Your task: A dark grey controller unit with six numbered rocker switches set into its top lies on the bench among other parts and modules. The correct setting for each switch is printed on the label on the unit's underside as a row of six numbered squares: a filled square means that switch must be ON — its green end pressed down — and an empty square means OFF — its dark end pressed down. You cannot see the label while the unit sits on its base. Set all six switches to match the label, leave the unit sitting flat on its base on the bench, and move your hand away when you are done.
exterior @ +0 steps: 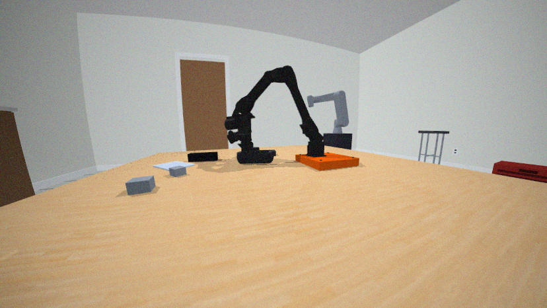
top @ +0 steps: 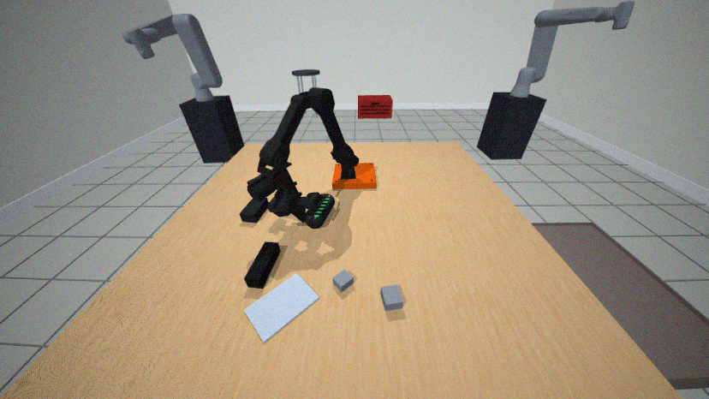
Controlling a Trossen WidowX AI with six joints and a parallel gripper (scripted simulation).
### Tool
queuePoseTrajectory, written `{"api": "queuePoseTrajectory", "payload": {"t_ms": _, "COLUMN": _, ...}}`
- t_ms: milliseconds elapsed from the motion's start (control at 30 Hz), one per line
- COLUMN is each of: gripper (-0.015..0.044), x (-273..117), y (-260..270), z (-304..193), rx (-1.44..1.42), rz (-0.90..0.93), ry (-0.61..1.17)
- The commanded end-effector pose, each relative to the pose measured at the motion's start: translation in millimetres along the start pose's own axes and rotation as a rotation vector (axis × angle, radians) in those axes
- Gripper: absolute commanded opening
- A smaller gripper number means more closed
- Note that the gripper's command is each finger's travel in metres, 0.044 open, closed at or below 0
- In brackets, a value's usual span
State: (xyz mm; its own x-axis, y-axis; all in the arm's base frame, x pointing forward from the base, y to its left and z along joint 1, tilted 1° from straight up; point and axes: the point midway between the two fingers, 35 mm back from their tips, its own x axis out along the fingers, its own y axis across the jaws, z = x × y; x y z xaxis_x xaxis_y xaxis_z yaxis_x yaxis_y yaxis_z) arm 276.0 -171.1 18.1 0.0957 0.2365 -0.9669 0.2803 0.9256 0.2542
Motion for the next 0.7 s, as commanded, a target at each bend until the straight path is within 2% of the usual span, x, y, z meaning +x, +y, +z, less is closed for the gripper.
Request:
{"api": "queuePoseTrajectory", "payload": {"t_ms": 0, "gripper": 0.0000, "x": 0.2, "y": 2.8, "z": -0.6, "rx": 0.004, "rz": 0.005, "ry": -0.003}}
{"api": "queuePoseTrajectory", "payload": {"t_ms": 667, "gripper": 0.0000, "x": 4.0, "y": 15.5, "z": 0.4, "rx": 0.004, "rz": 0.006, "ry": -0.003}}
